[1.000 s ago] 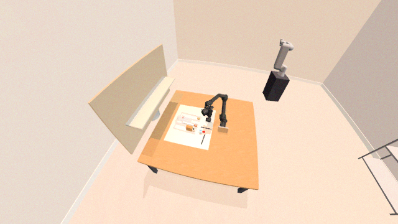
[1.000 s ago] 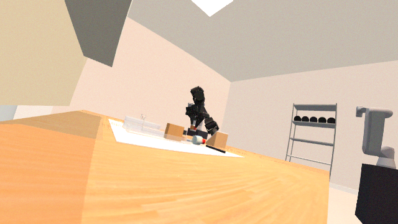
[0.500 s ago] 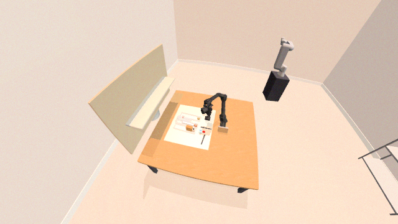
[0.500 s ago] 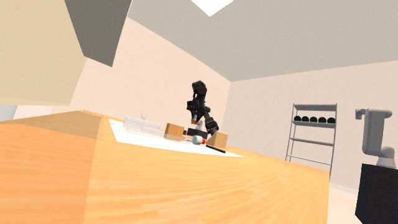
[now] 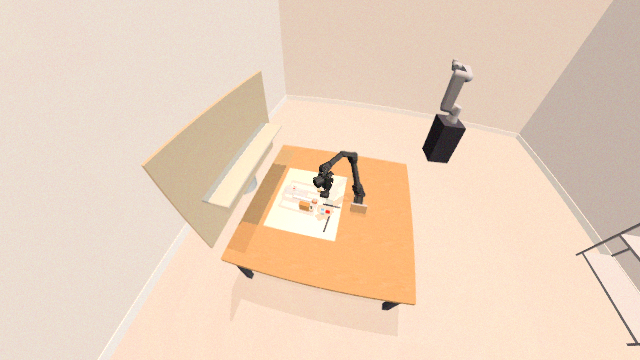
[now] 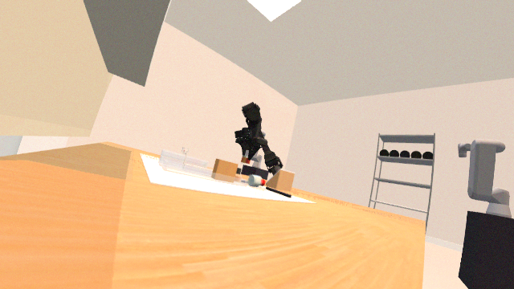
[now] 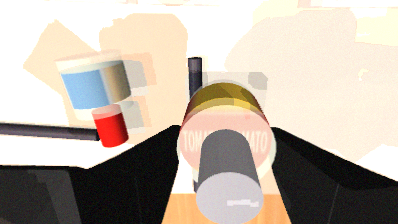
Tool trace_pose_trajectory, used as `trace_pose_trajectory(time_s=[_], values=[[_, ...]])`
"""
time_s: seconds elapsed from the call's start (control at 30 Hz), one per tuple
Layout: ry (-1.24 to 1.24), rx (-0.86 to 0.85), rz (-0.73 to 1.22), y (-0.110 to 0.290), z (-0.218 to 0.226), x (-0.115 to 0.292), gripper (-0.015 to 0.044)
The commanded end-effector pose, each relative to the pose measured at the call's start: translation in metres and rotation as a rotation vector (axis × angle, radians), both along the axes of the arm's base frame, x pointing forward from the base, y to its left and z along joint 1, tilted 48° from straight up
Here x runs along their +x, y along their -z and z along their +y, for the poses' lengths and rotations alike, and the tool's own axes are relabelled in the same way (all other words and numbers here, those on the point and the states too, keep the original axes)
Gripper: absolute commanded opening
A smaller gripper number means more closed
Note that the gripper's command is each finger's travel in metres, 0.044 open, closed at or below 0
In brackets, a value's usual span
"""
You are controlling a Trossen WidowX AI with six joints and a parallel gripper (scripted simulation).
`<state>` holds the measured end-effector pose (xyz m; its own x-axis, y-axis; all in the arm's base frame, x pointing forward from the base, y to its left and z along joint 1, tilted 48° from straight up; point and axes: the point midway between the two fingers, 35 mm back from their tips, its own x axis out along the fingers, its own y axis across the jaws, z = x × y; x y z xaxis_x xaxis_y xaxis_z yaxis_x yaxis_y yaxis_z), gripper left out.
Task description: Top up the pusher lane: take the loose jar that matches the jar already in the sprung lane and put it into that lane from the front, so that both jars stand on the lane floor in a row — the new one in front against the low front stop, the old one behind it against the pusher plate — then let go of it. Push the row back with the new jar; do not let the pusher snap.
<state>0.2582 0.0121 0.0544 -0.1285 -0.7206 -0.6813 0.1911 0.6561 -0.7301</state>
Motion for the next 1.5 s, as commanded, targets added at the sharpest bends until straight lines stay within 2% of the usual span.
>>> trace_pose_trajectory(time_s=[0.0,0.23,0.67,1.47], values=[[0.002,-0.003,-0.010,0.014,-0.003,0.017,0.0000],[0.018,-0.012,-0.028,0.037,-0.008,0.040,0.0000],[0.018,-0.013,-0.029,0.053,-0.026,0.037,0.0000],[0.018,-0.013,-0.030,0.053,-0.028,0.043,0.0000]])
